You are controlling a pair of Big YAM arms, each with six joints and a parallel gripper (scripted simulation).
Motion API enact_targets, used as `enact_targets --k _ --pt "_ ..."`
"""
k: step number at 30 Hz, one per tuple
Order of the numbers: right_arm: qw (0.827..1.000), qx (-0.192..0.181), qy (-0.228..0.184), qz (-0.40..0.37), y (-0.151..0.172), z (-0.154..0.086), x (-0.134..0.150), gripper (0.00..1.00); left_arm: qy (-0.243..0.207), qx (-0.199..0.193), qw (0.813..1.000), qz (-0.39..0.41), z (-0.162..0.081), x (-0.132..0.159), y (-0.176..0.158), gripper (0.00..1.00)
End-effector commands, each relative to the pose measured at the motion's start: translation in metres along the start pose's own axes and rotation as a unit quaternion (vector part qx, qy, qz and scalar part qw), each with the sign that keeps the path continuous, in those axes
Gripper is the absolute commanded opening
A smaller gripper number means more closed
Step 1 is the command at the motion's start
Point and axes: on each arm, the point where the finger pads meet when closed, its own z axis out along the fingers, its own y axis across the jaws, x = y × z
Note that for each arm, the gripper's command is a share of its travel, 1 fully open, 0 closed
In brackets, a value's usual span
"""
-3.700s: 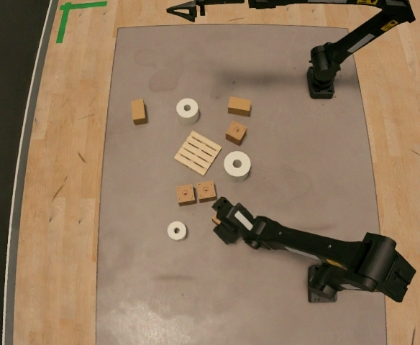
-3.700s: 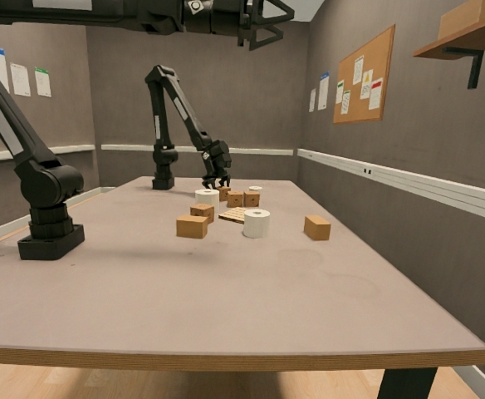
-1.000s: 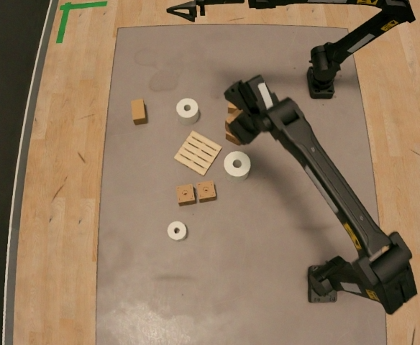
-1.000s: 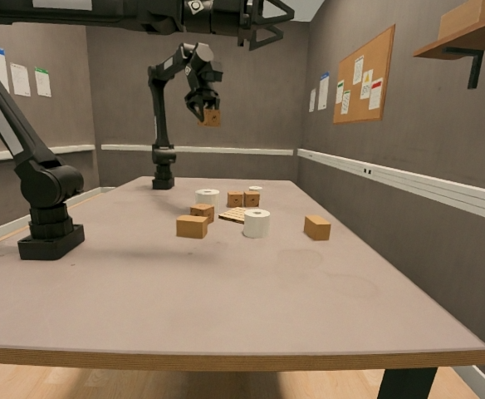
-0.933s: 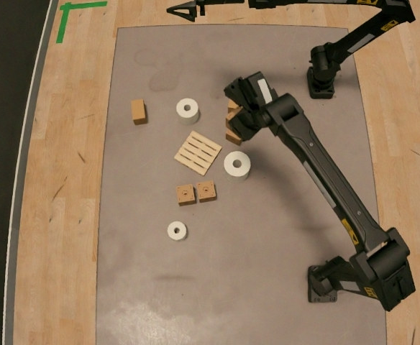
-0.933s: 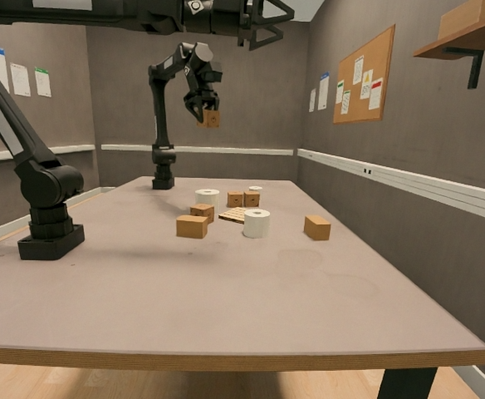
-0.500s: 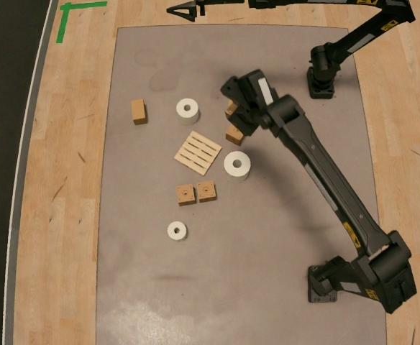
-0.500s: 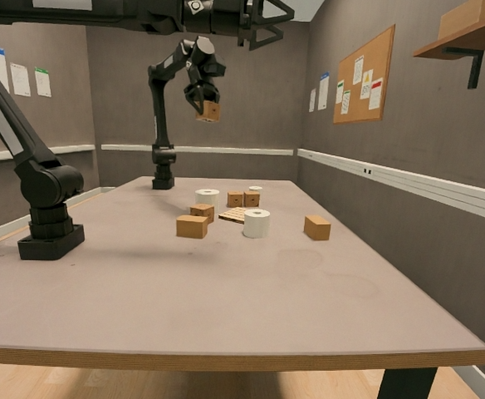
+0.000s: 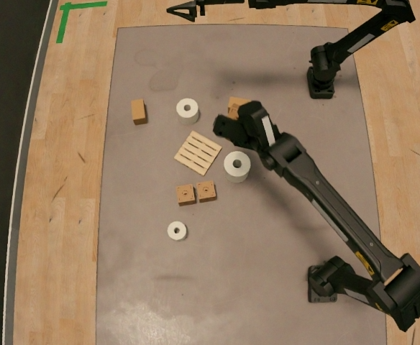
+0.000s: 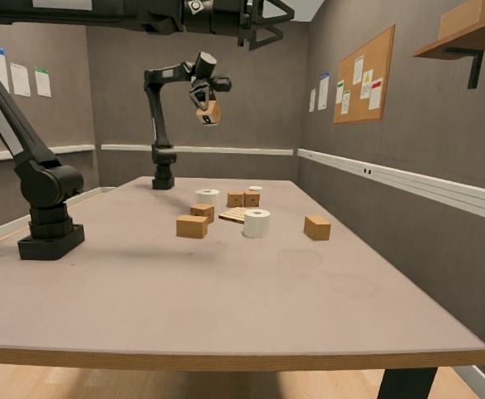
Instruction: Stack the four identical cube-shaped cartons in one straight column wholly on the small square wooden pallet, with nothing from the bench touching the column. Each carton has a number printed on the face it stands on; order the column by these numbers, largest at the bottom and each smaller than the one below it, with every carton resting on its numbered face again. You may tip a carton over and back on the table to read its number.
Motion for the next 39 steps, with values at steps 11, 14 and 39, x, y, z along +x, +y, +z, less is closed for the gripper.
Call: enact_targets --k 11,14,39 --pt "1.0 0.002 -0.023 0.004 -0.001 -0.001 -0.028 1.0 -0.086 0.159 0.961 -0.212 -0.013 -0.009 -0.021 0.5" --pt "1.0 0.002 -0.023 0.004 -0.001 -0.001 -0.028 1.0 -0.098 0.181 0.951 -0.231 -0.013 -0.008 -0.02 0.5" --pt "1.0 0.002 -0.023 0.004 -0.001 -0.001 -0.028 1.0 -0.114 0.201 0.948 -0.221 -0.03 -0.029 -0.048 0.5"
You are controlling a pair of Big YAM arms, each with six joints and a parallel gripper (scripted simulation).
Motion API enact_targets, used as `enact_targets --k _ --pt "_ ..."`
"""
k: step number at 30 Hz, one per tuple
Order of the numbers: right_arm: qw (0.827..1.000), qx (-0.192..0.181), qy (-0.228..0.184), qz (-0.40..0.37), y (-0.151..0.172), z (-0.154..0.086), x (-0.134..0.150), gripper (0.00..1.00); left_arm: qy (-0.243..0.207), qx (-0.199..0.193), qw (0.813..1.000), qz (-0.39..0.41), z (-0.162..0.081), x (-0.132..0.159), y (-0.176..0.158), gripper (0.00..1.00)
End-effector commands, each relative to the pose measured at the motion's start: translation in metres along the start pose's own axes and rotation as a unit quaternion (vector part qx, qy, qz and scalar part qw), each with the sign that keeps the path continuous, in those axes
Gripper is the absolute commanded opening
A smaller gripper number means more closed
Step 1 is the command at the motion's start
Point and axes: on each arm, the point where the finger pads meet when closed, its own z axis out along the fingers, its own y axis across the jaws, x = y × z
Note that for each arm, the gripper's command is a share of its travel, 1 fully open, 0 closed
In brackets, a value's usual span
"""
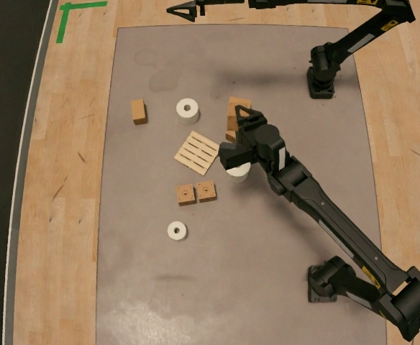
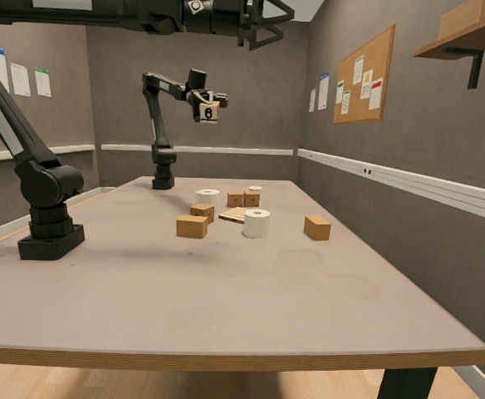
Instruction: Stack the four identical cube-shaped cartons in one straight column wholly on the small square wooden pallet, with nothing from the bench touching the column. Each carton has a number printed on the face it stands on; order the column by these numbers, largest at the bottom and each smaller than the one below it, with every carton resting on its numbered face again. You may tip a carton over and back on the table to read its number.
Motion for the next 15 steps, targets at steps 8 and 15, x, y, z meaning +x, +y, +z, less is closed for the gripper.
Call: enact_targets --k 8,15 --pt "0.995 -0.023 -0.032 0.096 0.017 0.005 -0.016 1.0 -0.005 0.027 1.0 0.004 -0.004 -0.005 -0.032 0.5" --pt "0.965 -0.081 -0.023 0.249 0.059 0.0 0.035 1.0 -0.005 0.027 1.0 0.004 -0.004 -0.005 -0.032 0.5"
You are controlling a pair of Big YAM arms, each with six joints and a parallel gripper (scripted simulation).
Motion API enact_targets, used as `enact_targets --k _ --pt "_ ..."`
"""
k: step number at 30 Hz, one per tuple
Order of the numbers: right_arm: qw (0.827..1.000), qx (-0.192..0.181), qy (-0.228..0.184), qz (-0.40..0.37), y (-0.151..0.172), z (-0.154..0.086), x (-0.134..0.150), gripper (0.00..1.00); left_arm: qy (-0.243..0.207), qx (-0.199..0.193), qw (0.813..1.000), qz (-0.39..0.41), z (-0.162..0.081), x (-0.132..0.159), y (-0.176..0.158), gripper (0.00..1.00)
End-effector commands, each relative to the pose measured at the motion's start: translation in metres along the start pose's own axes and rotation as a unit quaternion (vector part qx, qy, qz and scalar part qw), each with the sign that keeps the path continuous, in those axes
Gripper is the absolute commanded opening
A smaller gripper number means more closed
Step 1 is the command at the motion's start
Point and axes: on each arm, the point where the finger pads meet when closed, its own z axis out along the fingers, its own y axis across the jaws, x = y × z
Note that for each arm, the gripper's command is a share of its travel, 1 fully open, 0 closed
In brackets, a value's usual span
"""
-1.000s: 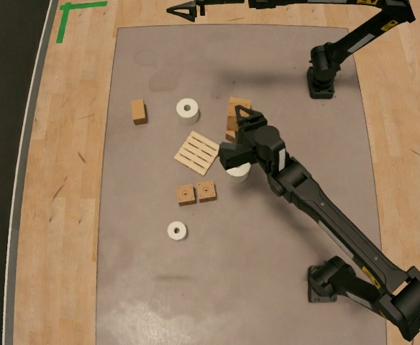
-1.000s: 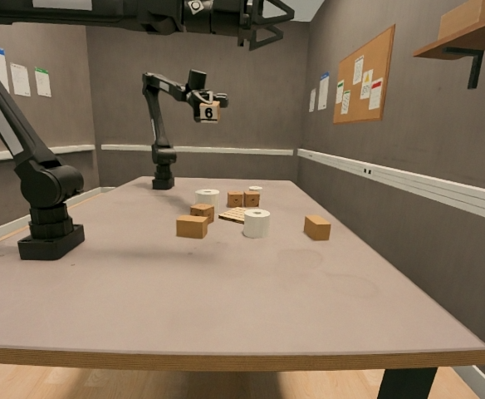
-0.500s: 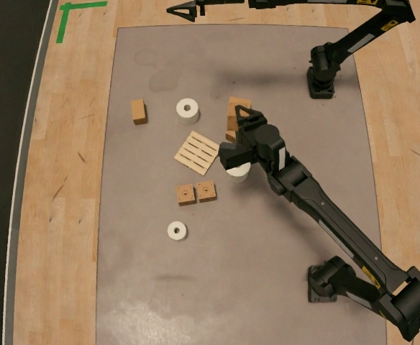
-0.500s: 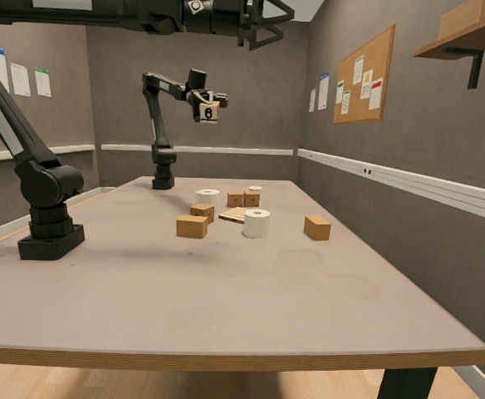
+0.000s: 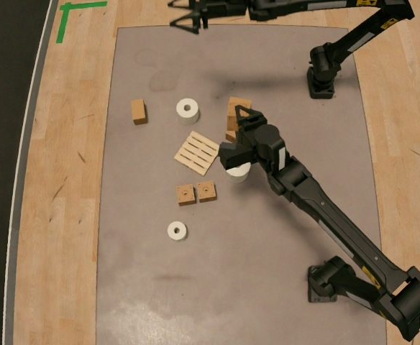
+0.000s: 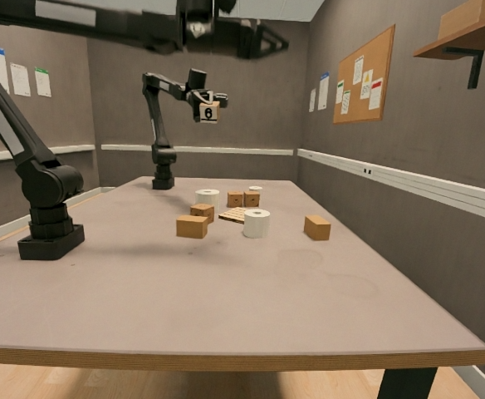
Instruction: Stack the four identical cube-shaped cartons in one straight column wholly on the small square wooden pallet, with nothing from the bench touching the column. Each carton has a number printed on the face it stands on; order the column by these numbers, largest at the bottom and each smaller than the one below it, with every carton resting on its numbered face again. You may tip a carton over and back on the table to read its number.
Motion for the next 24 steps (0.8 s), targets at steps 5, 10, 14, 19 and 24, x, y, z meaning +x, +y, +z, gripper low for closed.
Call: enact_targets --k 5,10,14,19,24 --pt "0.985 -0.051 -0.019 0.161 0.027 -0.004 0.021 1.0 -0.005 0.027 1.0 0.004 -0.004 -0.005 -0.032 0.5" --pt "0.96 -0.091 0.001 0.263 0.047 -0.009 0.059 1.0 -0.005 0.027 1.0 0.004 -0.004 -0.005 -0.032 0.5" --pt "0.935 -0.12 0.015 0.334 0.062 -0.019 0.08 1.0 -0.005 0.027 1.0 0.004 -0.004 -0.005 -0.032 0.5" --pt "0.902 -0.147 0.034 0.404 0.076 -0.031 0.101 1.0 -0.005 0.027 1.0 0.004 -0.004 -0.005 -0.032 0.5" --pt "0.856 -0.175 0.061 0.483 0.091 -0.048 0.123 1.0 -0.005 0.027 1.0 0.004 -0.004 -0.005 -0.032 0.5"
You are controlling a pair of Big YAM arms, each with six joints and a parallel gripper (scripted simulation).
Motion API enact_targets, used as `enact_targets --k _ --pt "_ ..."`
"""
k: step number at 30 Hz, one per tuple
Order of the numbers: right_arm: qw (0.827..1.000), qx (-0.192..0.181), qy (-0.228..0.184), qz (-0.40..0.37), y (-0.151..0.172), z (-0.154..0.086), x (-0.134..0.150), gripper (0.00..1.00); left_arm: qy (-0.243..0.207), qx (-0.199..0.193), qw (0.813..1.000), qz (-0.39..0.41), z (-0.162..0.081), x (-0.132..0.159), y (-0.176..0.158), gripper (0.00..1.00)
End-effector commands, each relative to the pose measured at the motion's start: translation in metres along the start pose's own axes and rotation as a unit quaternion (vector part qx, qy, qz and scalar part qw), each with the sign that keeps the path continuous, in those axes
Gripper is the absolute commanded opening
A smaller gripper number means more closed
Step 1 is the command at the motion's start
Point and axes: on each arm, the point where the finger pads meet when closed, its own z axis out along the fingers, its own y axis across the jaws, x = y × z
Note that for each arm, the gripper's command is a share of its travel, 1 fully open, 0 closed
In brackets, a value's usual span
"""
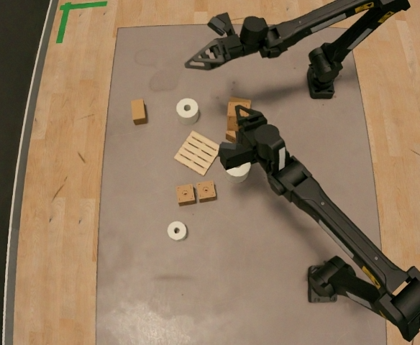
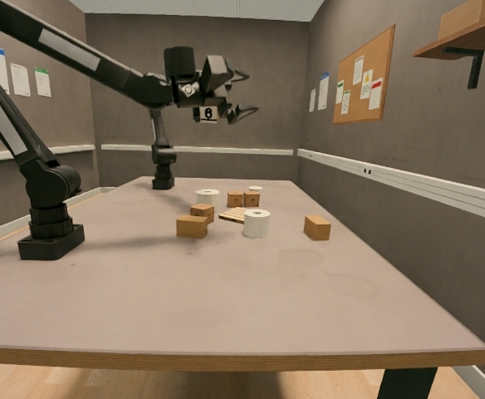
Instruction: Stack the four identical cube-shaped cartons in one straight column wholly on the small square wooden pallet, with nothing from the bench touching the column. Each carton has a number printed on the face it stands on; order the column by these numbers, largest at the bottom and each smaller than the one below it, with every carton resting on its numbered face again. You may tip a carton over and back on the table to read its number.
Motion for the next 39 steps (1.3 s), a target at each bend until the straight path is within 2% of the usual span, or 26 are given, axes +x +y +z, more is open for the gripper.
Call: enact_targets --k 1,6,11,13,14,15,17,19,21,22,24,26,27,31,39 --pt "0.992 -0.033 0.019 0.118 0.0 -0.009 0.028 1.0 -0.005 0.027 1.0 0.004 -0.004 -0.005 -0.032 0.5" --pt "0.974 -0.053 0.052 0.212 -0.002 -0.027 0.059 1.0 -0.005 0.027 1.0 0.004 -0.004 -0.005 -0.032 0.5" --pt "0.945 -0.067 0.09 0.307 -0.004 -0.048 0.087 1.0 -0.005 0.027 1.0 0.004 -0.004 -0.005 -0.032 0.5" --pt "0.945 -0.067 0.09 0.307 -0.004 -0.048 0.087 1.0 -0.005 0.027 1.0 0.004 -0.004 -0.005 -0.032 0.5" --pt "0.938 -0.084 0.095 0.324 0.01 -0.045 0.086 1.0 -0.005 0.027 1.0 0.004 -0.004 -0.005 -0.032 0.5" --pt "0.931 -0.071 0.105 0.342 -0.004 -0.057 0.098 1.0 -0.005 0.027 1.0 0.004 -0.004 -0.005 -0.032 0.5" --pt "0.919 -0.073 0.119 0.368 -0.004 -0.065 0.107 1.0 -0.005 0.027 1.0 0.004 -0.004 -0.005 -0.032 0.5" --pt "0.921 -0.083 0.144 0.352 0.0 -0.076 0.126 1.0 -0.005 0.027 1.0 0.004 -0.004 -0.005 -0.032 0.5" --pt "0.912 -0.087 0.17 0.364 0.004 -0.084 0.143 1.0 -0.005 0.027 1.0 0.004 -0.004 -0.005 -0.032 0.5" --pt "0.904 -0.1 0.176 0.375 0.017 -0.079 0.141 1.0 -0.005 0.027 1.0 0.004 -0.004 -0.005 -0.032 0.5" --pt "0.897 -0.1 0.184 0.388 0.017 -0.084 0.146 1.0 -0.005 0.027 1.0 0.004 -0.004 -0.005 -0.032 0.5" --pt "0.897 -0.086 0.188 0.391 0.004 -0.094 0.154 1.0 -0.005 0.027 1.0 0.004 -0.004 -0.005 -0.032 0.5" --pt "0.901 -0.101 0.182 0.382 0.014 -0.086 0.145 1.0 -0.005 0.027 1.0 0.004 -0.004 -0.005 -0.032 0.5" --pt "0.902 -0.109 0.181 0.376 0.02 -0.087 0.142 1.0 -0.005 0.027 1.0 0.004 -0.004 -0.005 -0.032 0.5" --pt "0.902 -0.109 0.181 0.376 0.02 -0.087 0.142 1.0 -0.005 0.027 1.0 0.004 -0.004 -0.005 -0.032 0.5"
